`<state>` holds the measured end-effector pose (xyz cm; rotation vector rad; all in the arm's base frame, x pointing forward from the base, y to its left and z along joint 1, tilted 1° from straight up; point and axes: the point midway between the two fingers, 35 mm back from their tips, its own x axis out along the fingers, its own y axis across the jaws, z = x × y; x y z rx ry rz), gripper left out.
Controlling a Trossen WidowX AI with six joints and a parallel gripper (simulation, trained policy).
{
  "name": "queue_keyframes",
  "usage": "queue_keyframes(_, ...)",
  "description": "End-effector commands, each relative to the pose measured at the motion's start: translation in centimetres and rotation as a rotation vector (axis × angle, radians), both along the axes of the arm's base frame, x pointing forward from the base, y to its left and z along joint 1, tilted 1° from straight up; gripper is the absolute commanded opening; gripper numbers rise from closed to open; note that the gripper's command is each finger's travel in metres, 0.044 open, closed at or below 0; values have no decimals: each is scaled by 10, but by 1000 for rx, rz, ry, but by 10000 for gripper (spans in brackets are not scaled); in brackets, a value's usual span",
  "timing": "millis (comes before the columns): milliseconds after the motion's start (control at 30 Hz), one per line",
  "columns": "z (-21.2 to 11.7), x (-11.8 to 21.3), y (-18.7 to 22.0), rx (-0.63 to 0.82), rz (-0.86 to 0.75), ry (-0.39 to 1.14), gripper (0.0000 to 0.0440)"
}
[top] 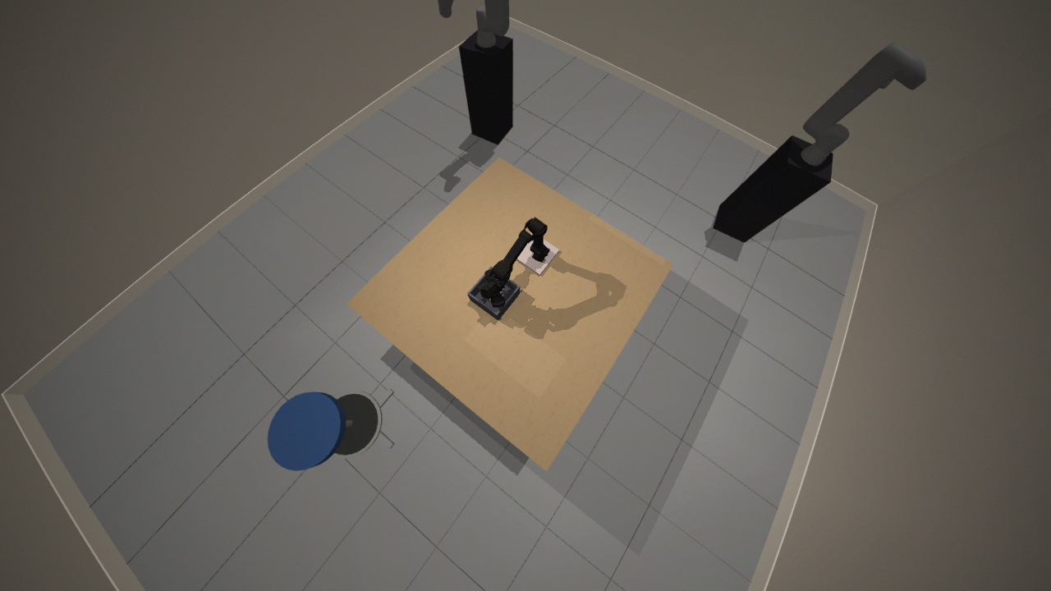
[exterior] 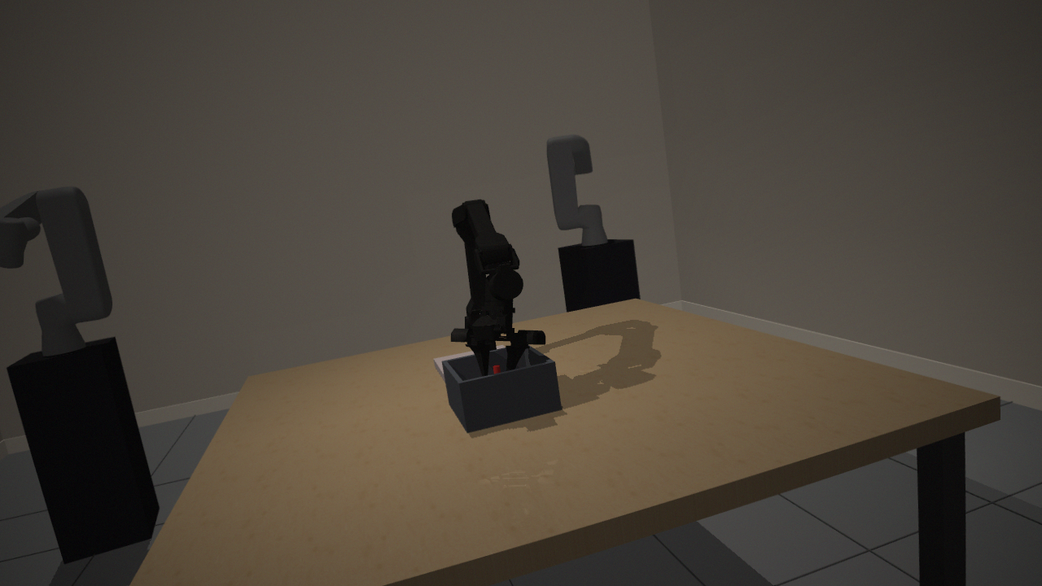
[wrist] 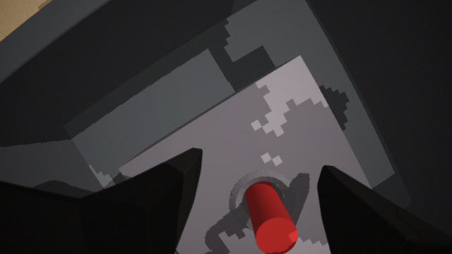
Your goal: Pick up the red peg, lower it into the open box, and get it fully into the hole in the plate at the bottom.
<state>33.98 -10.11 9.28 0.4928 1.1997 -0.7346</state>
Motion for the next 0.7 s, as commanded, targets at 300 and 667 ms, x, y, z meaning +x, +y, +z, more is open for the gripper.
queue_keyframes(300,24,36,3,76,72,-34,440)
queue_keyframes(667,53,66,18,153,122,-48,440)
